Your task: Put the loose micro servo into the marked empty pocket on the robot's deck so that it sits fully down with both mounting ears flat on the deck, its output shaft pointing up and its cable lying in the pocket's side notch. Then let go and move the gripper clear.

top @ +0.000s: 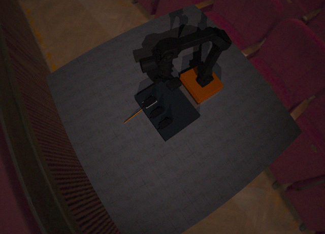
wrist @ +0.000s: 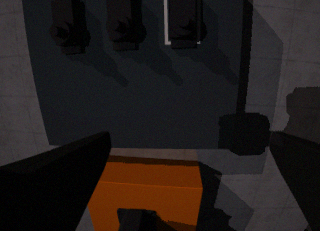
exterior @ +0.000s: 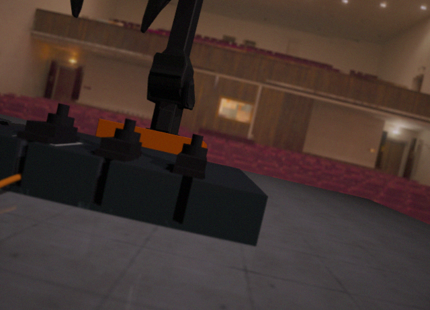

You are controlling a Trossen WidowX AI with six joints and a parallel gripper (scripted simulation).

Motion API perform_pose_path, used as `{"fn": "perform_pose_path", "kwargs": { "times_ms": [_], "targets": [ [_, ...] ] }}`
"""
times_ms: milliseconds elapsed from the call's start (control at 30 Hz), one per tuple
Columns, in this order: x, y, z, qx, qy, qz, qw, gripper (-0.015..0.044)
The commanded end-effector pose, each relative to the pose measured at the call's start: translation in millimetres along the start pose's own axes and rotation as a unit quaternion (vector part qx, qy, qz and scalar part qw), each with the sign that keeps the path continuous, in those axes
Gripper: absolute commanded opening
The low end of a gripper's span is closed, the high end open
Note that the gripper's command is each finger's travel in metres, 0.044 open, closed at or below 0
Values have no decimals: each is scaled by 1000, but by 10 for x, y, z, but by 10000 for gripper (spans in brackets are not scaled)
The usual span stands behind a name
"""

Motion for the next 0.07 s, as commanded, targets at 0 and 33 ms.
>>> {"fn": "perform_pose_path", "kwargs": {
  "times_ms": [0, 33],
  "targets": [
    [5, -4, 2, -2, 0, 0, 1000, 440],
    [5, -4, 2, -2, 0, 0, 1000, 440]
  ]
}}
Point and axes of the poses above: the point midway between the two fingers, 35 mm back from their tips, its own x axis back along the fingers, its own z axis across the jaws, y = z × x, the point moved 6 cm from there along x, back along the fingers, and after that the axes turned 12 degrees about -x, right-handed, at the moved point
